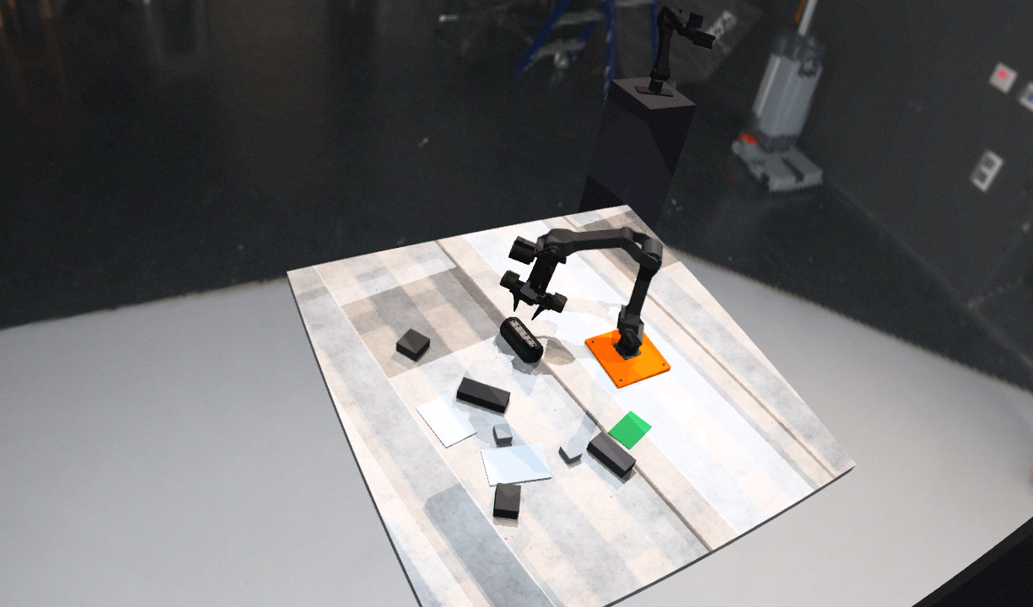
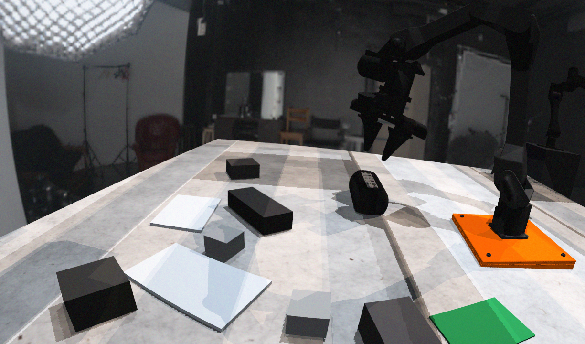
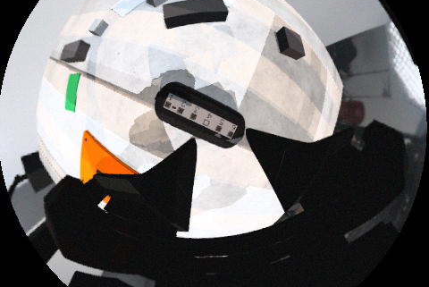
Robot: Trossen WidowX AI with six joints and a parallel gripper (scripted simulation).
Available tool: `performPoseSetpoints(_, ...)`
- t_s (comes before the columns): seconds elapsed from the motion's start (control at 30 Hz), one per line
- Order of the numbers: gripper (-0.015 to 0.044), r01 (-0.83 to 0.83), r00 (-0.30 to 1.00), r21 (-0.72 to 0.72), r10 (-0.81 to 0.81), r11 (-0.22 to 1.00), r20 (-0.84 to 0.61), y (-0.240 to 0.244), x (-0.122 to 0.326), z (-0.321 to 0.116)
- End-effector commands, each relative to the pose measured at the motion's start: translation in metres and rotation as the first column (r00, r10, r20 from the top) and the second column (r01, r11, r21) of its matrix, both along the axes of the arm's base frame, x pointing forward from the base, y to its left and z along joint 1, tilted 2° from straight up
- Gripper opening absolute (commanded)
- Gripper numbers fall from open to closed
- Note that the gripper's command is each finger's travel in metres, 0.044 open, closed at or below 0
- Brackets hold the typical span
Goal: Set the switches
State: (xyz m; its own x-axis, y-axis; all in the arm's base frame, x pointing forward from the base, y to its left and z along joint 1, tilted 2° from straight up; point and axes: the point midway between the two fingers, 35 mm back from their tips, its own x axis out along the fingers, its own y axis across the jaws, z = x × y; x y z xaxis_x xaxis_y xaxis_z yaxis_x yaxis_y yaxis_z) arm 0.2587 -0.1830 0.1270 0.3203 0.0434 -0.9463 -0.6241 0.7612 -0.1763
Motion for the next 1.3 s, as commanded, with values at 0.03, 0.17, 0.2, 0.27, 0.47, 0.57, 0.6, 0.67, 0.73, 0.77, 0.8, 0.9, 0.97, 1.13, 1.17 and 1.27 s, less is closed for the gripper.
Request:
performPoseSetpoints(0.03, 0.0368, -0.272, 0.960, -0.083, 0.265, 0.959, -0.086, -0.009, 0.007, -0.002)
performPoseSetpoints(0.17, 0.0440, -0.517, 0.851, -0.119, 0.494, 0.848, -0.176, -0.017, 0.013, -0.004)
performPoseSetpoints(0.2, 0.0440, -0.574, 0.813, -0.122, 0.547, 0.810, -0.199, -0.019, 0.014, -0.004)
performPoseSetpoints(0.27, 0.0440, -0.681, 0.726, -0.119, 0.644, 0.722, -0.243, -0.023, 0.017, -0.005)
performPoseSetpoints(0.47, 0.0440, -0.796, 0.597, -0.102, 0.747, 0.597, -0.293, -0.027, 0.021, -0.007)
performPoseSetpoints(0.57, 0.0440, -0.796, 0.597, -0.102, 0.747, 0.597, -0.293, -0.027, 0.021, -0.007)
performPoseSetpoints(0.6, 0.0440, -0.796, 0.597, -0.102, 0.747, 0.597, -0.293, -0.027, 0.021, -0.007)
performPoseSetpoints(0.67, 0.0440, -0.796, 0.597, -0.102, 0.747, 0.597, -0.293, -0.027, 0.021, -0.009)
performPoseSetpoints(0.73, 0.0440, -0.796, 0.597, -0.102, 0.747, 0.597, -0.293, -0.027, 0.022, -0.012)
performPoseSetpoints(0.77, 0.0440, -0.796, 0.597, -0.102, 0.747, 0.597, -0.293, -0.028, 0.022, -0.014)
performPoseSetpoints(0.8, 0.0440, -0.796, 0.597, -0.102, 0.747, 0.597, -0.293, -0.028, 0.022, -0.016)
performPoseSetpoints(0.9, 0.0440, -0.796, 0.597, -0.103, 0.747, 0.596, -0.293, -0.028, 0.023, -0.021)
performPoseSetpoints(0.97, 0.0440, -0.796, 0.597, -0.103, 0.747, 0.596, -0.293, -0.028, 0.023, -0.024)
performPoseSetpoints(1.13, 0.0440, -0.796, 0.597, -0.103, 0.747, 0.596, -0.293, -0.028, 0.024, -0.032)
performPoseSetpoints(1.17, 0.0440, -0.796, 0.597, -0.103, 0.747, 0.596, -0.293, -0.028, 0.024, -0.034)
performPoseSetpoints(1.27, 0.0440, -0.796, 0.597, -0.103, 0.747, 0.596, -0.292, -0.028, 0.024, -0.039)
